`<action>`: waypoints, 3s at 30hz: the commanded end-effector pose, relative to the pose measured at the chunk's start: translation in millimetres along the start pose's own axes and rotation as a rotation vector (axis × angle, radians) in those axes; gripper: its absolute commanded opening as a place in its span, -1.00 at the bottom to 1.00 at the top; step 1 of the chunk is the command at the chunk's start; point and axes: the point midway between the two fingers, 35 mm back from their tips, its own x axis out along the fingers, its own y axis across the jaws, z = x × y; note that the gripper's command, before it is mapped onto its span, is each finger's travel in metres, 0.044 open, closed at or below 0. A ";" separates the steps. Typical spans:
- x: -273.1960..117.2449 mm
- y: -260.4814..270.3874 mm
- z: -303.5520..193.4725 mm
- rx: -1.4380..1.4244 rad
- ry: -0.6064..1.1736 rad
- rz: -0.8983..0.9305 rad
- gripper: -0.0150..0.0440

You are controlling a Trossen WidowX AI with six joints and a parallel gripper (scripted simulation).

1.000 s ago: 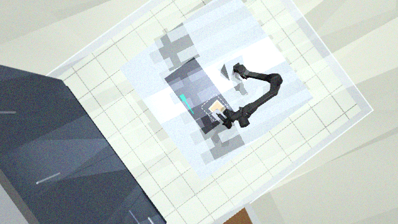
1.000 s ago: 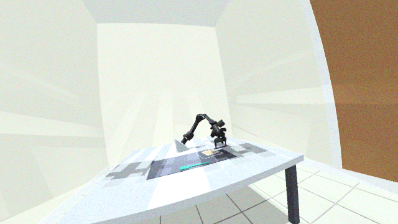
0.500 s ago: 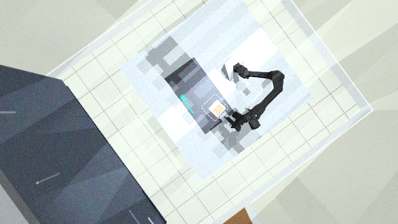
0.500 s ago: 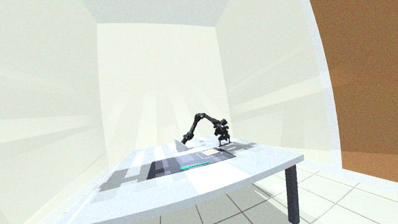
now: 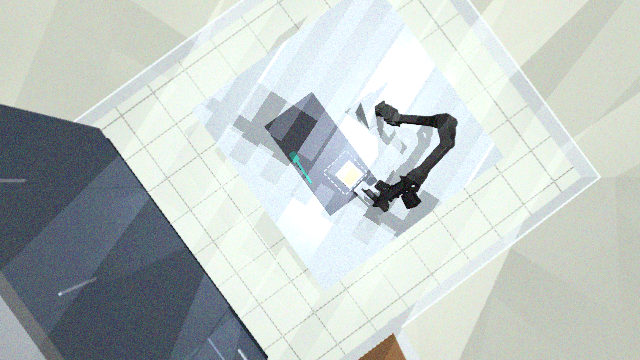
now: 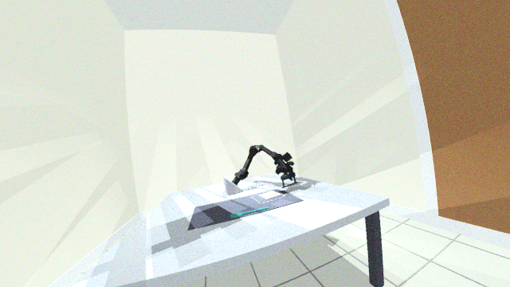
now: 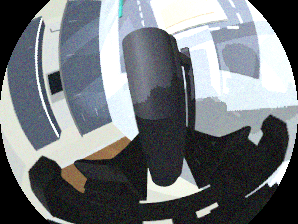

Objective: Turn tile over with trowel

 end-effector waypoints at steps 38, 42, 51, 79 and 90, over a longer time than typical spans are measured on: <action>18.9 -20.4 24.5 0.006 -0.005 0.013 -0.49; 13.9 -13.4 16.2 0.006 -0.004 0.014 -0.49; -2.3 5.2 -5.7 0.006 -0.003 0.014 -0.49; 45.2 30.4 100.0 -0.114 -0.182 -0.071 -0.49; 46.7 44.5 170.7 -0.132 -0.303 -0.084 -0.49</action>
